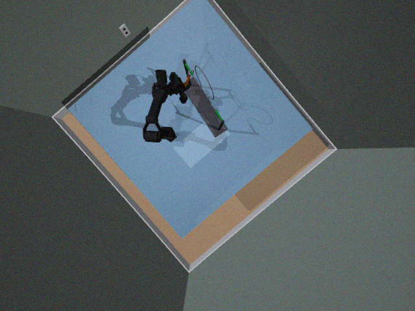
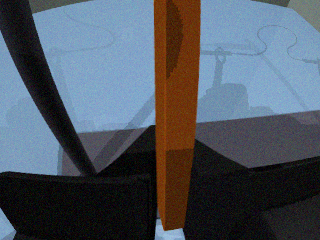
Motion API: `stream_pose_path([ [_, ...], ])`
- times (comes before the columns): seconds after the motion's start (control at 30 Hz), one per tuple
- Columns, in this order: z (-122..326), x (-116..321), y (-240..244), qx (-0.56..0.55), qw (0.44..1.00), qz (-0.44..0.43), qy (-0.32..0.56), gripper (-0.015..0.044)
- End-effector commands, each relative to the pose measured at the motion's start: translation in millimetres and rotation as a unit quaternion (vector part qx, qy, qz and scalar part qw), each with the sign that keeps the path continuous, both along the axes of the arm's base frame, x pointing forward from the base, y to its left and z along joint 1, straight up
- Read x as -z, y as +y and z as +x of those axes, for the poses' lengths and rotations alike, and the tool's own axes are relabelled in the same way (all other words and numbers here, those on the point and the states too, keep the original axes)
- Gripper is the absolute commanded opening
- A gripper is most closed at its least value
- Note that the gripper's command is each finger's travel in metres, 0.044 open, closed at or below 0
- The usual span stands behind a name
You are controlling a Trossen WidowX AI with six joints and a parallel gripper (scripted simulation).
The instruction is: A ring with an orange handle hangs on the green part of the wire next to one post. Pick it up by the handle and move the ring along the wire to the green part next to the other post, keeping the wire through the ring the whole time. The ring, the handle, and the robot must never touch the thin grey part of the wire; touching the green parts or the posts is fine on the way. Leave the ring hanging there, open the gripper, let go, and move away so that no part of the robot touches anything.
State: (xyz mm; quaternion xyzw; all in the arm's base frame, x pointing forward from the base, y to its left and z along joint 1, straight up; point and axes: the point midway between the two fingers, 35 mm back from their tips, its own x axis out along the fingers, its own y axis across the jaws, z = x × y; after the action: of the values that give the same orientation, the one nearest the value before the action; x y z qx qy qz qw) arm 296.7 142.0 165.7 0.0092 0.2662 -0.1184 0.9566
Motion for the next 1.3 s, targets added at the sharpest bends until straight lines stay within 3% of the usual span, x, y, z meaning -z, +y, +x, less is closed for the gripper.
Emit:
stream_pose_path([
  [0.0, 0, 0, 0, 0.0, 1.0, 0.0, 0.0, -0.0019],
  [0.23, -2, -1, 1, 0.0, 1.0, 0.0, 0.0, 0.016],
  [0.67, -41, -24, 11, 0.002, 1.0, 0.001, 0.001, 0.016],
  [1.27, -41, -24, 11, 0.002, 1.0, 0.001, 0.001, 0.016],
])
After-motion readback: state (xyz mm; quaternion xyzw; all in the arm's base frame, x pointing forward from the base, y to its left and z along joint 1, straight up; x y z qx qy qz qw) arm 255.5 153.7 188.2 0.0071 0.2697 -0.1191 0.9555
